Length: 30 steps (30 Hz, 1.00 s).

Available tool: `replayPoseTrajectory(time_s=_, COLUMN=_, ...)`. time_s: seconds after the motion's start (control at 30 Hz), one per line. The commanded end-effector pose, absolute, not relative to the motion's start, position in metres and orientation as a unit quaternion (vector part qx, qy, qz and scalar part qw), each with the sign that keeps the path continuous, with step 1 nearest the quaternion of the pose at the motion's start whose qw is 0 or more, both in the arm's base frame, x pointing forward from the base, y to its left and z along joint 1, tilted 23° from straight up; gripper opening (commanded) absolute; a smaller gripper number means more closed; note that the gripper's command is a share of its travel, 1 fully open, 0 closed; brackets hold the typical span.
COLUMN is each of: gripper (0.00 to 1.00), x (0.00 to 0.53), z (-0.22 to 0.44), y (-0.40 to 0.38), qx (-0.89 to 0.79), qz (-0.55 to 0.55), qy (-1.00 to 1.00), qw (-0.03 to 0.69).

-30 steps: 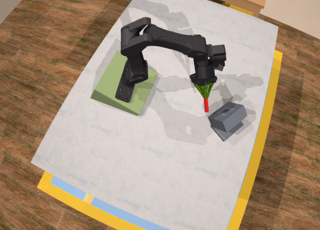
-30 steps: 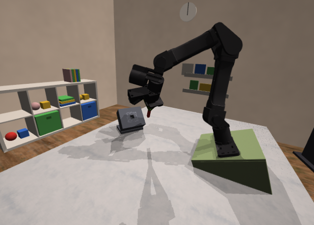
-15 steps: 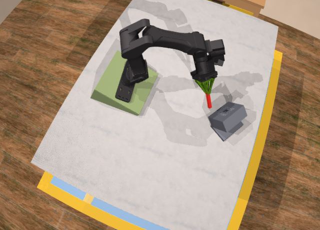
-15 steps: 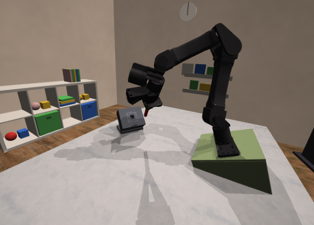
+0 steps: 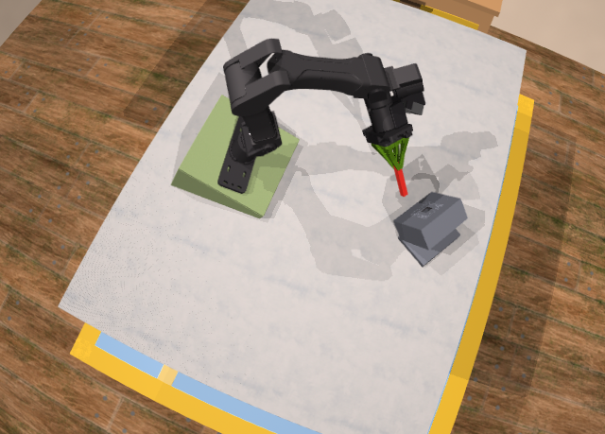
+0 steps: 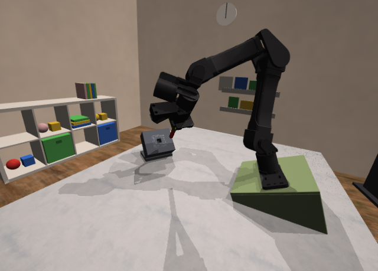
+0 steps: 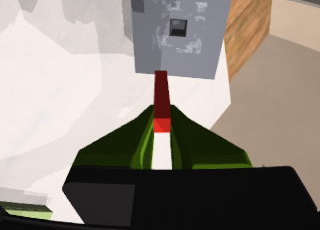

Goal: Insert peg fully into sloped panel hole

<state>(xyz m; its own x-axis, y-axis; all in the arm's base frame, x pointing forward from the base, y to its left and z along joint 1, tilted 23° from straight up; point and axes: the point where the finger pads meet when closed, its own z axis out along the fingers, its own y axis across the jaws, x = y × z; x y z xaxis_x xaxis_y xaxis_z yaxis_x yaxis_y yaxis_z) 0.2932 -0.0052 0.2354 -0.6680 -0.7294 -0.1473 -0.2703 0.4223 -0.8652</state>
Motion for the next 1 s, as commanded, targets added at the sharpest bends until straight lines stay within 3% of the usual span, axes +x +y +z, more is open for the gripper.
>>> replayPoseTrajectory(time_s=0.0, gripper=0.0, x=0.29, z=0.234, y=-0.005, qx=-0.303, qz=-0.447, qy=0.797, qw=0.27)
replayPoseTrajectory(time_s=0.97, gripper=0.0, x=0.285, z=0.253, y=0.026, qx=-0.298, qz=-0.469, qy=0.762, qw=0.331)
